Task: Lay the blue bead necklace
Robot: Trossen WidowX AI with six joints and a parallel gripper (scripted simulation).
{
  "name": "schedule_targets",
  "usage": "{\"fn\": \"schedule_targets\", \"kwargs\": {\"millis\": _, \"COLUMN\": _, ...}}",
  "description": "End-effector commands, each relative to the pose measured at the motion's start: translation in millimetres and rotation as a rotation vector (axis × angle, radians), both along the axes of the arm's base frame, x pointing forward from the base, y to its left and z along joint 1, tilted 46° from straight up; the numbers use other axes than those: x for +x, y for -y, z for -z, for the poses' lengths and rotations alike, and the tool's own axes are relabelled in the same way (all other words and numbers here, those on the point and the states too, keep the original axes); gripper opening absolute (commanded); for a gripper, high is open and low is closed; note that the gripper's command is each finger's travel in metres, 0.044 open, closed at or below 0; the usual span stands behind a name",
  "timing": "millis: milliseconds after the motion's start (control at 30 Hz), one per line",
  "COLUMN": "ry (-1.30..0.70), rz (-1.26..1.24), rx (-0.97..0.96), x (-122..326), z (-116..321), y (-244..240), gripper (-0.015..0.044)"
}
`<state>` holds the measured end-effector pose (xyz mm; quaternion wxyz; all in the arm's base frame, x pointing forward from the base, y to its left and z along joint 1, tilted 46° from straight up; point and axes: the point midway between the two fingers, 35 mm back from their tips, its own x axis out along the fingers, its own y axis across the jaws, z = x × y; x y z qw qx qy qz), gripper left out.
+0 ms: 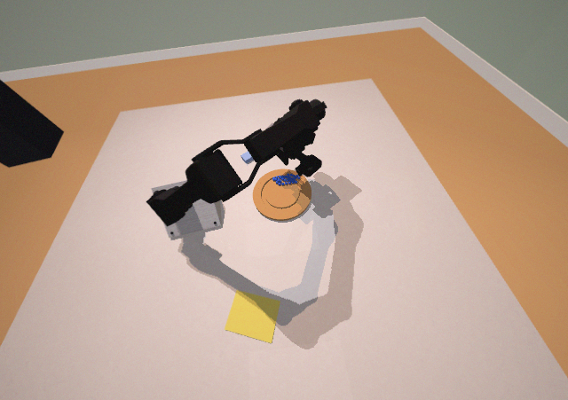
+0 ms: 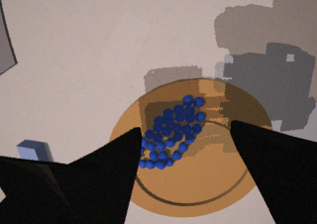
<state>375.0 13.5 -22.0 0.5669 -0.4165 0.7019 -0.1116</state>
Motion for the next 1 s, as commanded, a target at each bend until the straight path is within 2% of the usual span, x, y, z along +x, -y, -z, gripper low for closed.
{"fn": "schedule_targets", "kwargs": {"millis": 0, "ry": -0.029, "rz": -0.019, "rx": 0.003, "x": 1, "z": 2, "y": -1, "gripper": 0.031}}
{"fn": "schedule_targets", "kwargs": {"millis": 967, "ry": -0.027, "rz": -0.019, "rx": 0.002, "x": 1, "z": 26, "y": 24, "gripper": 0.031}}
